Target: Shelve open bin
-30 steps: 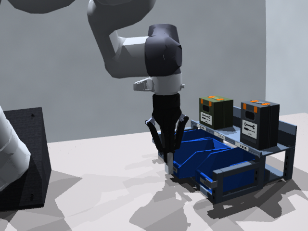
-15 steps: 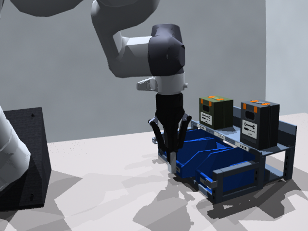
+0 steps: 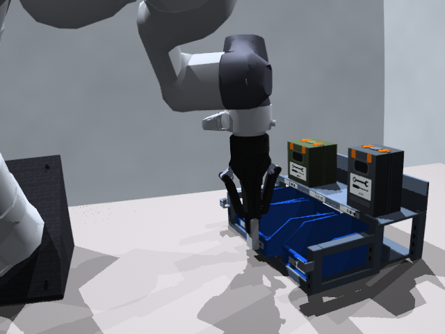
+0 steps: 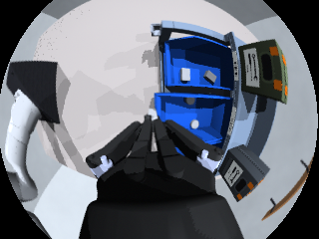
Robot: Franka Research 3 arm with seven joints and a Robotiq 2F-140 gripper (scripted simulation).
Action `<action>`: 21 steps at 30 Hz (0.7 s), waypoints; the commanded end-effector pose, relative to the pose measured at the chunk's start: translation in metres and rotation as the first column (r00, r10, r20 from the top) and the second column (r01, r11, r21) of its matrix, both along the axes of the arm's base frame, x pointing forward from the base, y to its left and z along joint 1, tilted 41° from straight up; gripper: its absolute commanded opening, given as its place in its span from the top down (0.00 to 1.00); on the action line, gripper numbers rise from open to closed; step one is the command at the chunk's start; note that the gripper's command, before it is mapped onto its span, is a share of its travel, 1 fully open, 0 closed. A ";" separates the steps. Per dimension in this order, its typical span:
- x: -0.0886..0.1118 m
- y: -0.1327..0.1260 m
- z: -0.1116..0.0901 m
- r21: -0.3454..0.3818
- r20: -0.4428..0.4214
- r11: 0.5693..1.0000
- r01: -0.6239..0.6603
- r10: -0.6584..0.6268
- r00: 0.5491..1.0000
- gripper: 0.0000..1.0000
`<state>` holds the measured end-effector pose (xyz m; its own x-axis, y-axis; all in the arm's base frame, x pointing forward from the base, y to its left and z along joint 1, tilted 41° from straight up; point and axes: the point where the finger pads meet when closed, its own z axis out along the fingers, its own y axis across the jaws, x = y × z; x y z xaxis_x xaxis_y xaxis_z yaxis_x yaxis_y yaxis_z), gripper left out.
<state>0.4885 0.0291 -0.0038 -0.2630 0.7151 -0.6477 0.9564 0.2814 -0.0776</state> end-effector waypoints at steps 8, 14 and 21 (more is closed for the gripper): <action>0.006 0.001 0.000 -0.005 -0.008 1.000 -0.010 0.010 1.000 1.00; 0.010 0.003 -0.001 -0.005 -0.008 1.000 -0.010 0.010 1.000 1.00; 0.013 0.004 -0.001 -0.005 -0.008 1.000 -0.010 0.010 1.000 1.00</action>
<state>0.5005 0.0324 -0.0050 -0.2633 0.7147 -0.6480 0.9564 0.2814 -0.0783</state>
